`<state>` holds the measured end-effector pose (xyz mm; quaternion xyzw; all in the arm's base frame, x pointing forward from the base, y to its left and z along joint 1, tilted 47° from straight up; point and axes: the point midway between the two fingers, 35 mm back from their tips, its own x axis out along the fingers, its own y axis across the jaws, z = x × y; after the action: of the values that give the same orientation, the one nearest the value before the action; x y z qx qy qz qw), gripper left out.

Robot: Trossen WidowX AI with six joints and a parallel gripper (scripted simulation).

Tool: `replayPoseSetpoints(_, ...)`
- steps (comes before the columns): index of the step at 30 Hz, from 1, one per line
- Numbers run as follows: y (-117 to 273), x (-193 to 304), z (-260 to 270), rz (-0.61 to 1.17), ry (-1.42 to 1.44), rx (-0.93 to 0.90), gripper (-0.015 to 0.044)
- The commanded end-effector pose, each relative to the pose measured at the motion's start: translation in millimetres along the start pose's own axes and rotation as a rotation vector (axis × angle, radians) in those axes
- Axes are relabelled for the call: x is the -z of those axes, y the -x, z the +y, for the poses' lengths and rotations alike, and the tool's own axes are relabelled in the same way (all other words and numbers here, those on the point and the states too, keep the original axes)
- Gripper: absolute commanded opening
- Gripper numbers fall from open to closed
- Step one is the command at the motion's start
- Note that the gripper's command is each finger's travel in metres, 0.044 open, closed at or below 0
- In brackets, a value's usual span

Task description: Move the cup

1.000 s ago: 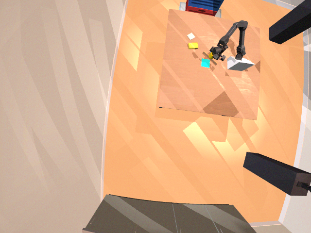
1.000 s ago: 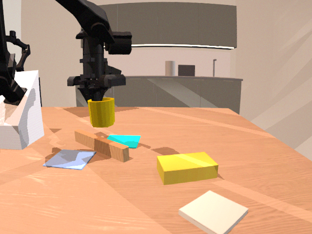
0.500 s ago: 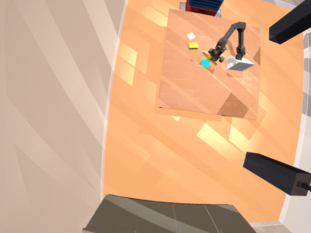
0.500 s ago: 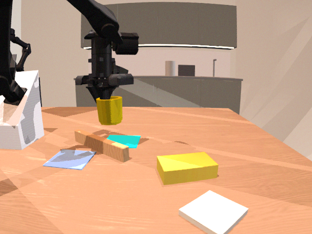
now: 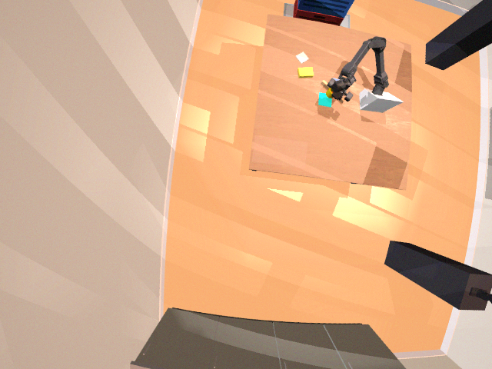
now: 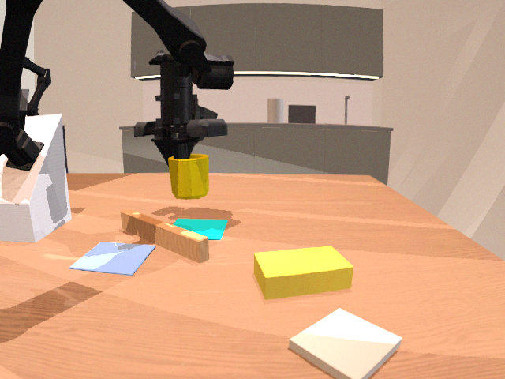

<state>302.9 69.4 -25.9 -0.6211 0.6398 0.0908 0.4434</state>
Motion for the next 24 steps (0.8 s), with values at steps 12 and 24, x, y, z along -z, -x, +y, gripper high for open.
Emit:
replayPoseSetpoints(12,-11,-13,2,0.001,0.001,-0.005,0.0000)
replayPoseSetpoints(24,-31,-14,1,0.001,0.001,-0.005,0.0000)
